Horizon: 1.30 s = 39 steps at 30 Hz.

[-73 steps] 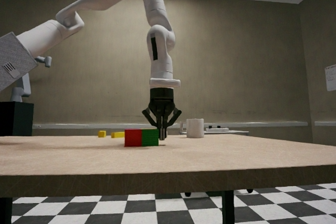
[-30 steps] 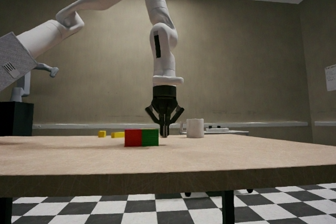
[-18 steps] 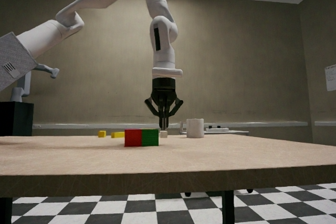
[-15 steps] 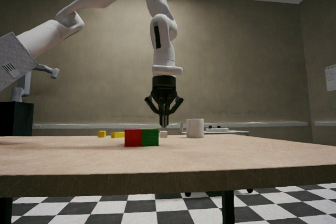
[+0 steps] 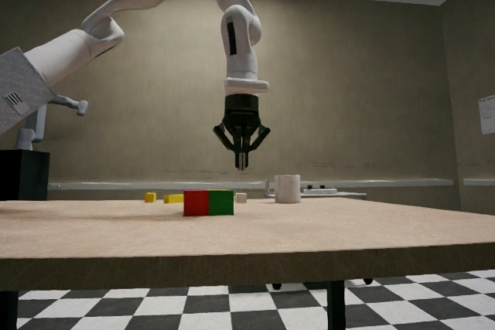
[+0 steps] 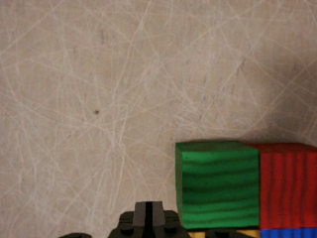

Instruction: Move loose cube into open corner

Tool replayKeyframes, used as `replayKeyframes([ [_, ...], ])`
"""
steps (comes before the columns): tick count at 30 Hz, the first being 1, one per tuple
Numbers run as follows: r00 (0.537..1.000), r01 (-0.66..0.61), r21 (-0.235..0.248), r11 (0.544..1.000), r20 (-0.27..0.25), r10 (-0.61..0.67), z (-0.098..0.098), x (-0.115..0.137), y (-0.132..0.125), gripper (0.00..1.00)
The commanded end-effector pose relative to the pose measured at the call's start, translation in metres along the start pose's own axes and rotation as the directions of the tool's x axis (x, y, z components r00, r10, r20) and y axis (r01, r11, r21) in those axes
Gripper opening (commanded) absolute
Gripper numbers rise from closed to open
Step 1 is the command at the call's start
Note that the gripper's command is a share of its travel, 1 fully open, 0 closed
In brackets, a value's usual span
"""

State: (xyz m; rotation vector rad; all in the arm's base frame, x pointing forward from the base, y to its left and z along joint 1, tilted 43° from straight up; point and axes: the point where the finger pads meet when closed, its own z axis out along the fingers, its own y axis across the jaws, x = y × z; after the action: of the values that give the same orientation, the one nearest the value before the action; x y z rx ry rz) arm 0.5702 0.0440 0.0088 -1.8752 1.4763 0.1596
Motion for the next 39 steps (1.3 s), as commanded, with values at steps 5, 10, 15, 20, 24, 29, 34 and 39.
replayKeyframes([
  [5,1.0,-0.001,0.008,1.0,-0.01,0.001,-0.014,0.004,-0.003,0.1],
  [10,1.0,-0.001,0.008,1.0,-0.01,0.001,-0.018,0.004,-0.003,0.1],
  [15,1.0,-0.001,0.008,1.0,-0.01,0.001,-0.019,0.004,-0.003,0.1],
  [20,1.0,-0.001,0.008,1.0,-0.01,0.001,-0.019,0.004,-0.003,0.1],
  [24,1.0,-0.001,0.008,1.0,-0.01,0.001,-0.019,0.004,-0.003,0.1],
  [29,1.0,-0.001,0.008,1.0,-0.01,0.001,-0.019,0.004,-0.003,0.1],
  [34,1.0,-0.001,0.008,1.0,-0.01,0.001,-0.019,0.004,-0.003,0.1],
  [39,1.0,-0.001,0.008,1.0,-0.01,0.001,-0.019,0.004,-0.003,0.1],
])
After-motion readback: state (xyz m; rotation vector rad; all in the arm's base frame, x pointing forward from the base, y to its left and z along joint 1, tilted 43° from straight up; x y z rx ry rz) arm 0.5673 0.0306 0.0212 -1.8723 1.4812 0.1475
